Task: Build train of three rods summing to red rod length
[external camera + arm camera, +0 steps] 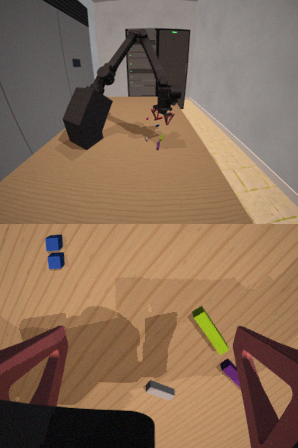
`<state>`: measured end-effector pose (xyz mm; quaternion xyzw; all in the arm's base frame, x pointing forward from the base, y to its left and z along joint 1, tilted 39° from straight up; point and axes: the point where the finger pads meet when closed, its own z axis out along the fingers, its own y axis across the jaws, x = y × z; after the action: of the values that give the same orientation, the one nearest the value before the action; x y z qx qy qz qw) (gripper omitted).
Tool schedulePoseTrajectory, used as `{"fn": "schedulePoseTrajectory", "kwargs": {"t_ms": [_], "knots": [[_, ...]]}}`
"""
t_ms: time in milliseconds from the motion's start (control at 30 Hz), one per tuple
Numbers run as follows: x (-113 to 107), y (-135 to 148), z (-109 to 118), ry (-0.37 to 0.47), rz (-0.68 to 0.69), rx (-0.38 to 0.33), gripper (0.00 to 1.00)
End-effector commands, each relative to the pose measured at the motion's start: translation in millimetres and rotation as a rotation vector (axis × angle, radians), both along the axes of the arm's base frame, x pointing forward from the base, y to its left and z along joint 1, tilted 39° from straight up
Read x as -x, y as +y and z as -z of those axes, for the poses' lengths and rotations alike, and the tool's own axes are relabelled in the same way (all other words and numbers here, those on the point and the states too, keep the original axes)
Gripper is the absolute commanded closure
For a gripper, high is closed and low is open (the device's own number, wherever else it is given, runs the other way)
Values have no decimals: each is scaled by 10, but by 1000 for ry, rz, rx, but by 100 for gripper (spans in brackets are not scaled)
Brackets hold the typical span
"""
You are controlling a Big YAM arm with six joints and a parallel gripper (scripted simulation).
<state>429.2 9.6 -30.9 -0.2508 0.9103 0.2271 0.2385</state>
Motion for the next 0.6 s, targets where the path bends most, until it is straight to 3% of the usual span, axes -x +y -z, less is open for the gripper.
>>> {"fn": "schedulePoseTrajectory", "kwargs": {"t_ms": [0,567], "knots": [[-99,-162,3,-65,-73,30,0],[-73,-556,291,-275,-373,153,0]]}}
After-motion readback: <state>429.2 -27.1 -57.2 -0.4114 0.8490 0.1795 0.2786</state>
